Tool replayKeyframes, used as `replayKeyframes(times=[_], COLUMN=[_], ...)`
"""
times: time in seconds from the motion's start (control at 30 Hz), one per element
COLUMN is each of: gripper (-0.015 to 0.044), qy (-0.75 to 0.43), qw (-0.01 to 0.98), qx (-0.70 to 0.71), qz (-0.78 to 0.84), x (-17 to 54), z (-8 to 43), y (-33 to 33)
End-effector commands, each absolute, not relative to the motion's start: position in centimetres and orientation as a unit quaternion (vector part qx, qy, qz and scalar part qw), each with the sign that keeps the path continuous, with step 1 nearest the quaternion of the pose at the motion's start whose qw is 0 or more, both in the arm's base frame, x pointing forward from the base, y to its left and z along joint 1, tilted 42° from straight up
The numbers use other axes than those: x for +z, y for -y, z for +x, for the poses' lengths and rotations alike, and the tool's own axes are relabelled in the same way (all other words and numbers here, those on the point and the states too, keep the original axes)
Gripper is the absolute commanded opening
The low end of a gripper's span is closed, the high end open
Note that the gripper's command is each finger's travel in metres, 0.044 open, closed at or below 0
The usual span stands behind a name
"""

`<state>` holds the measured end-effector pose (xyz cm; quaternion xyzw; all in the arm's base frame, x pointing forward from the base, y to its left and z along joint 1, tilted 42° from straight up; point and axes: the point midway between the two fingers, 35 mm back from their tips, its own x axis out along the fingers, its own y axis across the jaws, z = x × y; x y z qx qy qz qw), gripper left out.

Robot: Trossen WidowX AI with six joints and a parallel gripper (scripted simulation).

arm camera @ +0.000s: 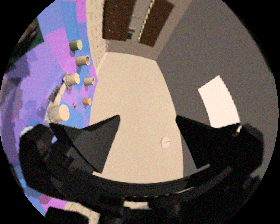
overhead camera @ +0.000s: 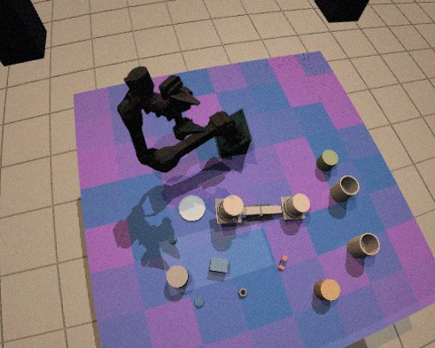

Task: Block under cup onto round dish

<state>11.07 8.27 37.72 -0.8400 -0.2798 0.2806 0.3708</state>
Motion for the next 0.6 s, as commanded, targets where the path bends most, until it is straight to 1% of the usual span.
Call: replayKeyframes(times=[0.0,0.57], gripper=[0.0440,0.0440], qy=[0.225,0.016], qw=[0.414,0.576], qx=[0.296,0.290], qz=[-0.831,-0.764], x=[36.7,32.0], z=[10.7,11.2], y=[-10.0,-15.4])
